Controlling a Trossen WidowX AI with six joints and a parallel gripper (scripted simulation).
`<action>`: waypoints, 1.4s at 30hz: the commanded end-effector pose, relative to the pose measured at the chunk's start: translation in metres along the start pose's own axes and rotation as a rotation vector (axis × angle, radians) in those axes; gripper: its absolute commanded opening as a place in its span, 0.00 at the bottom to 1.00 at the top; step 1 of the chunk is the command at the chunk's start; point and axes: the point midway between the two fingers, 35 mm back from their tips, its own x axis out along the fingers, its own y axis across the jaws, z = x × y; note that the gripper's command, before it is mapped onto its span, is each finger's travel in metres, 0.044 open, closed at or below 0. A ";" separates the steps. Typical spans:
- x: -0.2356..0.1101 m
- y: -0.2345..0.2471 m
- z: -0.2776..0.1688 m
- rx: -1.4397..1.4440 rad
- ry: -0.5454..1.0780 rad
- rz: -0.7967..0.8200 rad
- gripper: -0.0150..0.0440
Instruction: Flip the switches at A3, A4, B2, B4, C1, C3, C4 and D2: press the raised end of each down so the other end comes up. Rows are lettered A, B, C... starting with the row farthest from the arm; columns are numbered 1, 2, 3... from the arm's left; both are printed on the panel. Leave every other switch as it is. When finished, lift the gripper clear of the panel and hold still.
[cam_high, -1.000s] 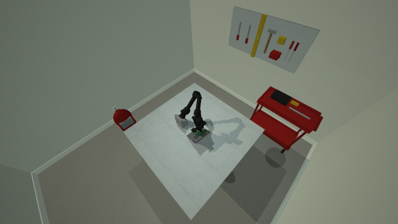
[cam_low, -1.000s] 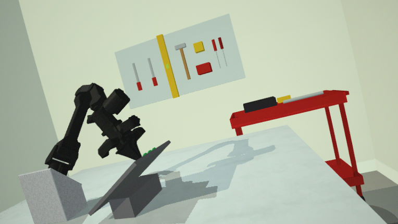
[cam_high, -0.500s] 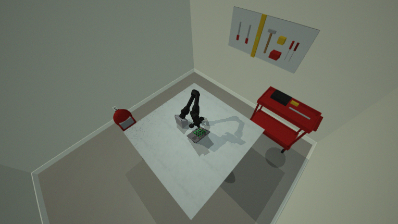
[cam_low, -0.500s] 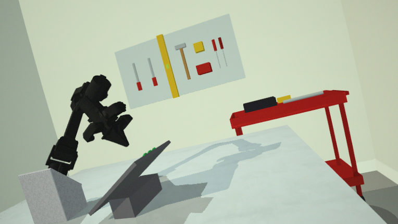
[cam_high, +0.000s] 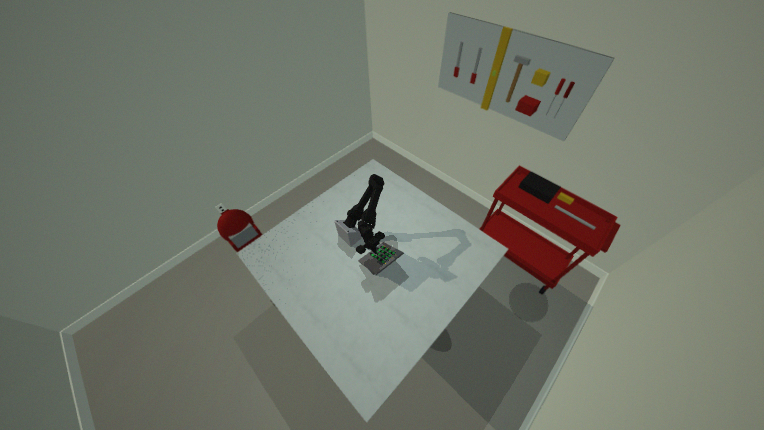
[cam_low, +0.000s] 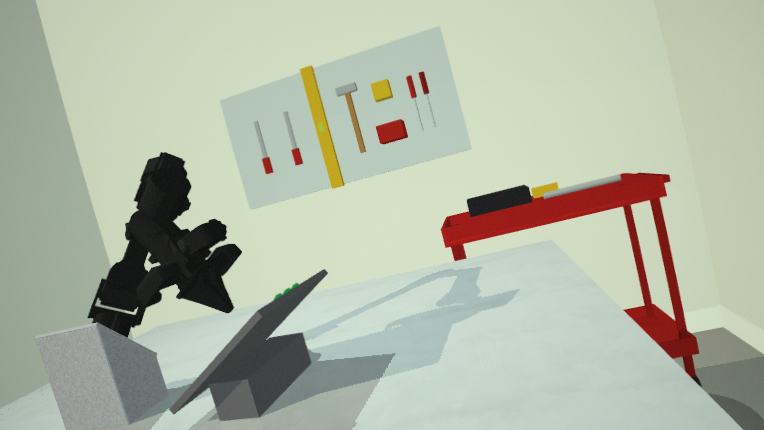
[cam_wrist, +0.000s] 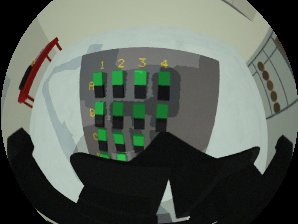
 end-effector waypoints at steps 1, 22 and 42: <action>0.007 -0.001 -0.004 0.013 0.000 0.005 0.25; 0.031 0.000 -0.004 0.013 -0.001 0.006 0.25; 0.031 0.000 -0.004 0.013 -0.001 0.006 0.25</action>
